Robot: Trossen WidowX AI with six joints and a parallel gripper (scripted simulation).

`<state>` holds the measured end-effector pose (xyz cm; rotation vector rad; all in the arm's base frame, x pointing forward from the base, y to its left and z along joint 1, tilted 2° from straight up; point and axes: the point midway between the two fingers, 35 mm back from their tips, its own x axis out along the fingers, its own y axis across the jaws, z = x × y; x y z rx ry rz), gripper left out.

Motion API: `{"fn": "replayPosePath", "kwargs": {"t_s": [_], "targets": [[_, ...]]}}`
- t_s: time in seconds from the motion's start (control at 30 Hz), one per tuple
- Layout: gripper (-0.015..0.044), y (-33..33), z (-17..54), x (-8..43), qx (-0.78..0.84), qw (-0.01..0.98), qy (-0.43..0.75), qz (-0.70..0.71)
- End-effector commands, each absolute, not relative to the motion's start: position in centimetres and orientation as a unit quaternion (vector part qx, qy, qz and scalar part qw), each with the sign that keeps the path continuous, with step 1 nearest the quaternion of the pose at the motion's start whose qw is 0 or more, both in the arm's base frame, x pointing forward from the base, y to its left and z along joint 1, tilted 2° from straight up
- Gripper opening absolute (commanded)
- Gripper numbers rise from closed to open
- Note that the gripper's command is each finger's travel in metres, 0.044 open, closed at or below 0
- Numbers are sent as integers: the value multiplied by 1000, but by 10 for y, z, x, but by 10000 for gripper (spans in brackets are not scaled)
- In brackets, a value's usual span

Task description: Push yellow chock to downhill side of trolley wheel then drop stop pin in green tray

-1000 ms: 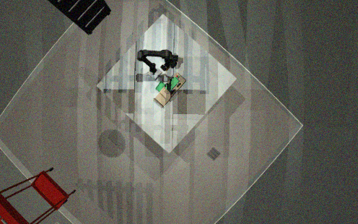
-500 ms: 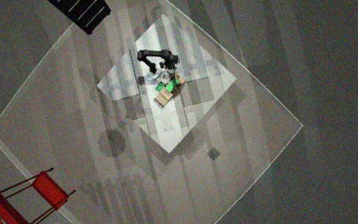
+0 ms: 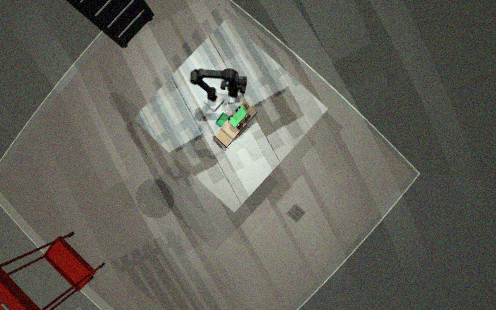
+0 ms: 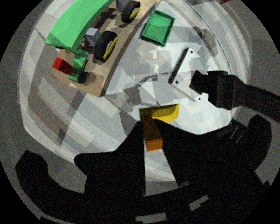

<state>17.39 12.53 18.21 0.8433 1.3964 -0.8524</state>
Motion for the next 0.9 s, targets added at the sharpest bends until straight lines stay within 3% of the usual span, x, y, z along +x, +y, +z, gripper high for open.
{"fn": "replayPosePath", "kwargs": {"t_s": [0.0,0.43,0.87], "targets": [[0,124,182,174,397,585,580,-405],[0,125,182,174,511,487,480,-520],[0,103,181,180,512,486,478,-522]]}}
